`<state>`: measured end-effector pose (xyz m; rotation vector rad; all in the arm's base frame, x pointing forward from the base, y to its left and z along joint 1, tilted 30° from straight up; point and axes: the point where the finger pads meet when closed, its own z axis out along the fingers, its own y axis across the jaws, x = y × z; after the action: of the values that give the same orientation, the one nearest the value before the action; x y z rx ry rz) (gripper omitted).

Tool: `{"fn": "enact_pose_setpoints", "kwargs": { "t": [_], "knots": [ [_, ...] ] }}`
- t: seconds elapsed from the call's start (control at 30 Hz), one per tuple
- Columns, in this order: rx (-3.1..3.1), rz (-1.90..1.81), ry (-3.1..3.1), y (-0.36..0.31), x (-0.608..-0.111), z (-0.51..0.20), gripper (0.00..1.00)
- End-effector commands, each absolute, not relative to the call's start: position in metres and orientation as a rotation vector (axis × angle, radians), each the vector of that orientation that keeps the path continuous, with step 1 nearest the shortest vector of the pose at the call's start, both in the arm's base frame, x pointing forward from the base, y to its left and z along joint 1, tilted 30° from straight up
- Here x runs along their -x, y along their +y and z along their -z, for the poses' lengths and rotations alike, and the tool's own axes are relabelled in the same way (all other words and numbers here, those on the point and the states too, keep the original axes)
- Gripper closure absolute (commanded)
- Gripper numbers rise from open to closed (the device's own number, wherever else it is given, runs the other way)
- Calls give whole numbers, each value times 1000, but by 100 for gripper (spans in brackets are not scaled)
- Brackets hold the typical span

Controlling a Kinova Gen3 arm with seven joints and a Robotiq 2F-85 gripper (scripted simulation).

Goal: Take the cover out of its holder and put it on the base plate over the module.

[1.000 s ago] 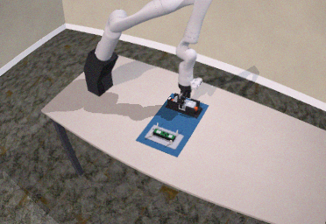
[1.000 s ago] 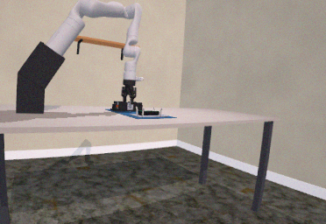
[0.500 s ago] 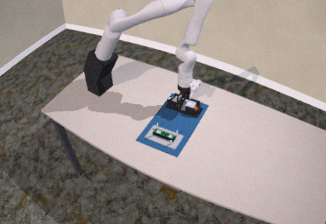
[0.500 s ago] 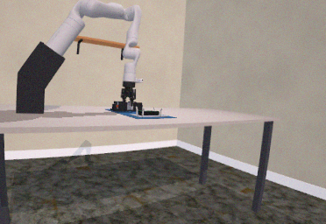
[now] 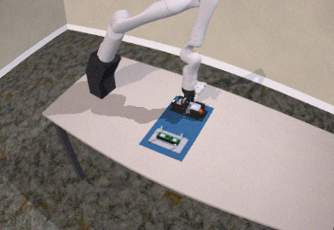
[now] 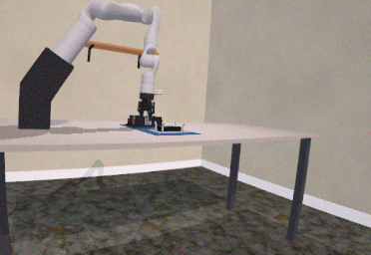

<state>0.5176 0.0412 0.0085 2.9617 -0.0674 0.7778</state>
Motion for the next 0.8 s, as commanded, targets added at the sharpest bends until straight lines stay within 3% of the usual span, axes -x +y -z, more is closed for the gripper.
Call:
{"fn": "enact_pose_setpoints", "kwargs": {
  "t": [0.0, 0.77],
  "knots": [
    [-2961, -791, -74, 40, -522, -11, 0],
    [-2961, -791, -74, 40, -522, -12, 0]
  ]
}}
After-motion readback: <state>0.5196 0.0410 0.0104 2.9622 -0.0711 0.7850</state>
